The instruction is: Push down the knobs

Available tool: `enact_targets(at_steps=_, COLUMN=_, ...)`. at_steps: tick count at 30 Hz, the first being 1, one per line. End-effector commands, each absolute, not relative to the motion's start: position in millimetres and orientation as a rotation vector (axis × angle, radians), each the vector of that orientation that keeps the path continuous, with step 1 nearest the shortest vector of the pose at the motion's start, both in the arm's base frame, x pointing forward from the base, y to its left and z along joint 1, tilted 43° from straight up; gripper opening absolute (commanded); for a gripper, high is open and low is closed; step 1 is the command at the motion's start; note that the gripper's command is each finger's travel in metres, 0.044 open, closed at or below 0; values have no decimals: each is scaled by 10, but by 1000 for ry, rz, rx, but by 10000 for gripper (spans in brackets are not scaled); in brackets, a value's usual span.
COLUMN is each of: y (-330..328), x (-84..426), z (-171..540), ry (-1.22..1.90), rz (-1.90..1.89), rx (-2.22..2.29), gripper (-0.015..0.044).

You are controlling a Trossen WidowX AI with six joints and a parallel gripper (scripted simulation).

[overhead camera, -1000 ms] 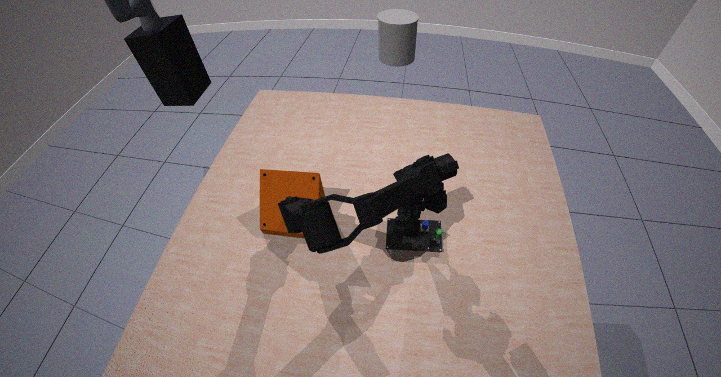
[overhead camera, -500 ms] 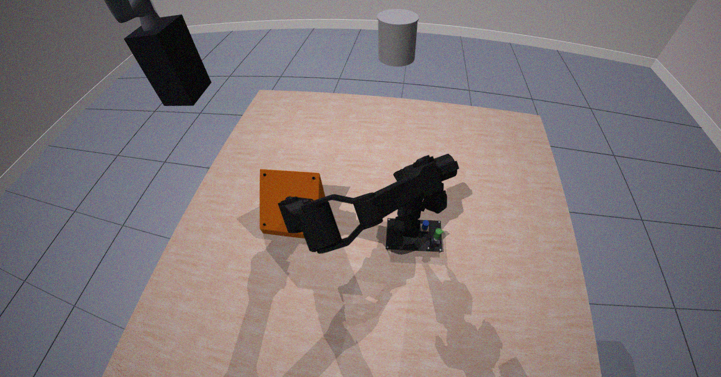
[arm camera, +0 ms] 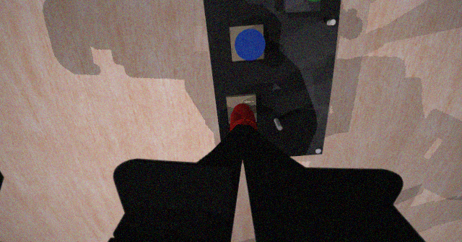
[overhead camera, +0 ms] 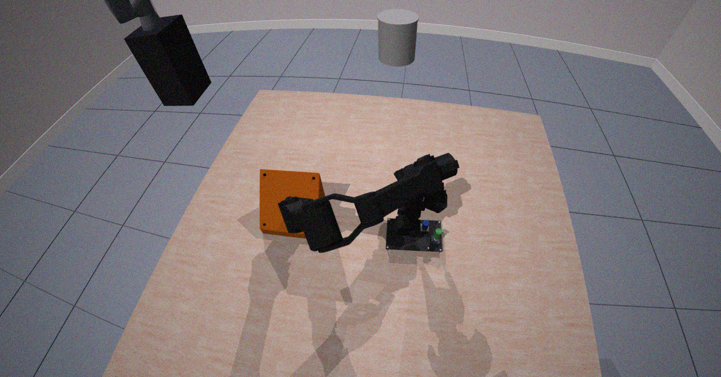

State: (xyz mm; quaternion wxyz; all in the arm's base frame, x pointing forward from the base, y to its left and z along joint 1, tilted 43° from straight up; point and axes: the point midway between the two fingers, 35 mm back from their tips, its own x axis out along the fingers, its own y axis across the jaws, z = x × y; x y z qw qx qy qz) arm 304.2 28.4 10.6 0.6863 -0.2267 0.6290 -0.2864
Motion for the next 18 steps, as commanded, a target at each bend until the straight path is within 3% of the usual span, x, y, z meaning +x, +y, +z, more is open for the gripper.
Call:
enact_targets(at_steps=1, y=304, x=3046, z=138, ry=1412, rz=-650, rx=-503, gripper=0)
enact_targets(at_steps=10, y=388, x=3039, z=228, ry=1412, rz=-650, rx=-503, gripper=0)
enact_targets(at_steps=18, y=348, x=3025, z=189, ry=1415, rz=-651, rx=-514, gripper=210)
